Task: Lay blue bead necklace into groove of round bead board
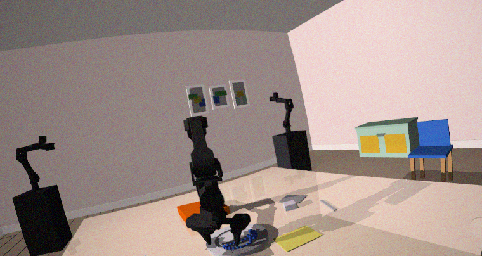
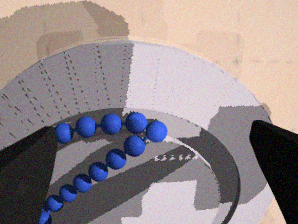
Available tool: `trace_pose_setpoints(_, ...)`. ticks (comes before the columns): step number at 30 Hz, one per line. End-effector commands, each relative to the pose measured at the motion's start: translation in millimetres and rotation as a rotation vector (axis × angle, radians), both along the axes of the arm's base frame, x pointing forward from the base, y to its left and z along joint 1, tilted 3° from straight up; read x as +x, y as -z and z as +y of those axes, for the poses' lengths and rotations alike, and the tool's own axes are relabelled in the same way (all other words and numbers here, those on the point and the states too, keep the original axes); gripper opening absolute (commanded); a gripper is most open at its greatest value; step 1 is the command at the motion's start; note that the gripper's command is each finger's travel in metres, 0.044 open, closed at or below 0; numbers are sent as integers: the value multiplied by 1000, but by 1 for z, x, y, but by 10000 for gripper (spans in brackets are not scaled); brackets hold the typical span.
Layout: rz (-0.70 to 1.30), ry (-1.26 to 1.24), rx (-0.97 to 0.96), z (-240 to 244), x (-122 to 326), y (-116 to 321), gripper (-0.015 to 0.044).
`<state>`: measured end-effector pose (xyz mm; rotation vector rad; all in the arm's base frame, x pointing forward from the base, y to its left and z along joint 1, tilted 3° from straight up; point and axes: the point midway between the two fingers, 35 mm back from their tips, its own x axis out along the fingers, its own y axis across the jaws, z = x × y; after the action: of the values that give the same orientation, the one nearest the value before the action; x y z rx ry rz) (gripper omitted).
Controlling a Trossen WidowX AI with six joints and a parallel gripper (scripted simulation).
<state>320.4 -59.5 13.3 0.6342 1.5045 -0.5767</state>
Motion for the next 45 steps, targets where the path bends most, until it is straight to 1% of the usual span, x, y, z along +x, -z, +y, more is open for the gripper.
trace_pose_setpoints(1,-1,-6,1,0,0,-1,440)
trace_pose_setpoints(7,-1,-6,1,0,0,-1,440)
trace_pose_setpoints(9,-4,-69,1,0,0,-2,387)
trace_pose_setpoints(10,-7,-147,2,0,0,-4,361)
trace_pose_setpoints(19,-43,-1019,5,0,-1,-23,125)
trace_pose_setpoints(22,-55,-1309,6,0,-2,-29,120)
trace_pose_setpoints(24,-60,-1434,7,0,-2,-32,120)
trace_pose_setpoints(37,-60,-1450,7,0,-2,-32,120)
trace_pose_setpoints(43,-60,-1450,7,1,-2,-14,120)
trace_pose_setpoints(45,-67,-1442,-5,0,-1,-22,120)
